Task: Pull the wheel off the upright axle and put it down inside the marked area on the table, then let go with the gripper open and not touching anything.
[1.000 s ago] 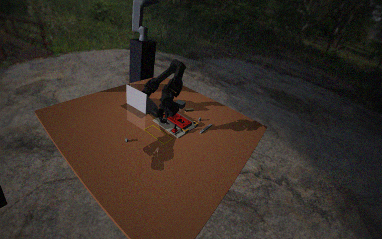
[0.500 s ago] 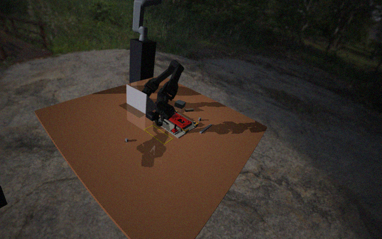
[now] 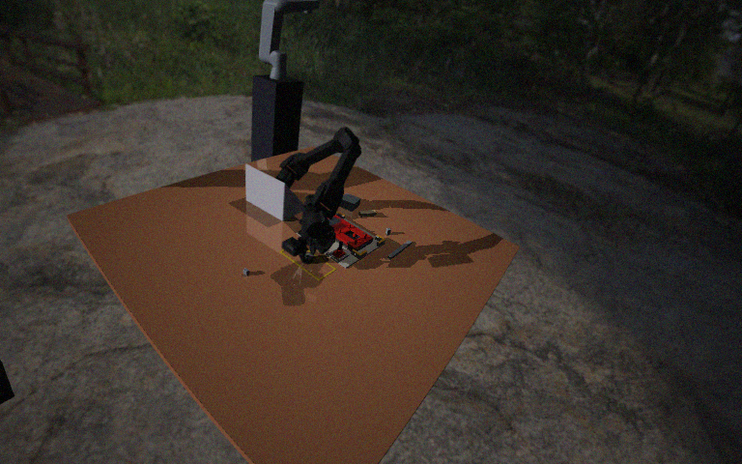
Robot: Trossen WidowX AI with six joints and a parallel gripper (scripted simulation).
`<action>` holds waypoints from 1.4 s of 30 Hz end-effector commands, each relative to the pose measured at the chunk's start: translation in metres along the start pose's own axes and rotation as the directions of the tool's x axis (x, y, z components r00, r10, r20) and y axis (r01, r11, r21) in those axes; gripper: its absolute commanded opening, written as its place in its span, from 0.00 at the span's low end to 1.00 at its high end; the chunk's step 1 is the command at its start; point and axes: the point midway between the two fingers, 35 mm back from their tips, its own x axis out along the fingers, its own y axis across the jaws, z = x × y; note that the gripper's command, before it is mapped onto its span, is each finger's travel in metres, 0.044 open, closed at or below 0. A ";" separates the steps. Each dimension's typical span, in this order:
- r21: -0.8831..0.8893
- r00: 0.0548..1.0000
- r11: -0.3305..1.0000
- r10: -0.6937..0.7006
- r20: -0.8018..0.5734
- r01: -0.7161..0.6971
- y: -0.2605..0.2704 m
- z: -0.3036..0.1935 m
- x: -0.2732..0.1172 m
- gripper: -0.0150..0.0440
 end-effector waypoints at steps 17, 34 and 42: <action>0.002 1.000 1.000 -0.003 0.008 0.003 -0.001 0.000 -0.053 0.76; 0.007 1.000 1.000 -0.003 0.005 0.003 0.034 -0.082 -0.105 1.00; 0.007 1.000 1.000 -0.003 0.005 0.003 0.034 -0.082 -0.105 1.00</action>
